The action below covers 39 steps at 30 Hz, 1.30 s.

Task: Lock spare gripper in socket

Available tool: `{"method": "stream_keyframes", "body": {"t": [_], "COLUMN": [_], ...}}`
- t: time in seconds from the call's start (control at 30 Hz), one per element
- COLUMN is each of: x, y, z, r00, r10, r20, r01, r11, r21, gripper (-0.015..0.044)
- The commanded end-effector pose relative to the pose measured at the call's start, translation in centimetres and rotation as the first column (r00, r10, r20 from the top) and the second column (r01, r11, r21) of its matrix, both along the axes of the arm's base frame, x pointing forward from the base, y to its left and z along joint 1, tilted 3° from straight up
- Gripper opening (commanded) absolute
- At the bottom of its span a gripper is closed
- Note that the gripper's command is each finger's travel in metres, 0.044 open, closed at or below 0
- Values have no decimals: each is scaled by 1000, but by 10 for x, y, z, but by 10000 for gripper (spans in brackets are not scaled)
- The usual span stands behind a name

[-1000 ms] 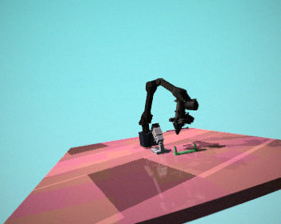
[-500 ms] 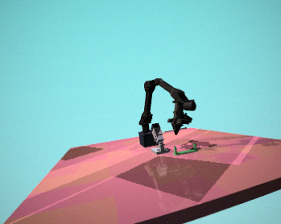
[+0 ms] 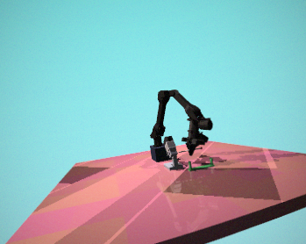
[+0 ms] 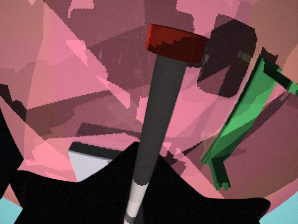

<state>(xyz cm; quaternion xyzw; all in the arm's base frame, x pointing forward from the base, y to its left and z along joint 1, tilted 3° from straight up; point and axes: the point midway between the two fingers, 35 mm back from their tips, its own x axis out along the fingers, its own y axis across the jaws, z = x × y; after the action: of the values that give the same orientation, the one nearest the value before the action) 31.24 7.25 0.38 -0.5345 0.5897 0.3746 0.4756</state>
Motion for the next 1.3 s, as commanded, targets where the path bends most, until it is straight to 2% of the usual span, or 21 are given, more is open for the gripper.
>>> {"method": "stream_keyframes", "body": {"t": [0.0, 1.27], "x": [-2, -6], "y": [-3, -29], "z": [1, 1], "r00": [1000, 1000], "r10": [-1, 0], "r20": [2, -11], "r01": [1, 0], "r11": [1000, 1000], "r21": [4, 6], "gripper": [0, 0]}}
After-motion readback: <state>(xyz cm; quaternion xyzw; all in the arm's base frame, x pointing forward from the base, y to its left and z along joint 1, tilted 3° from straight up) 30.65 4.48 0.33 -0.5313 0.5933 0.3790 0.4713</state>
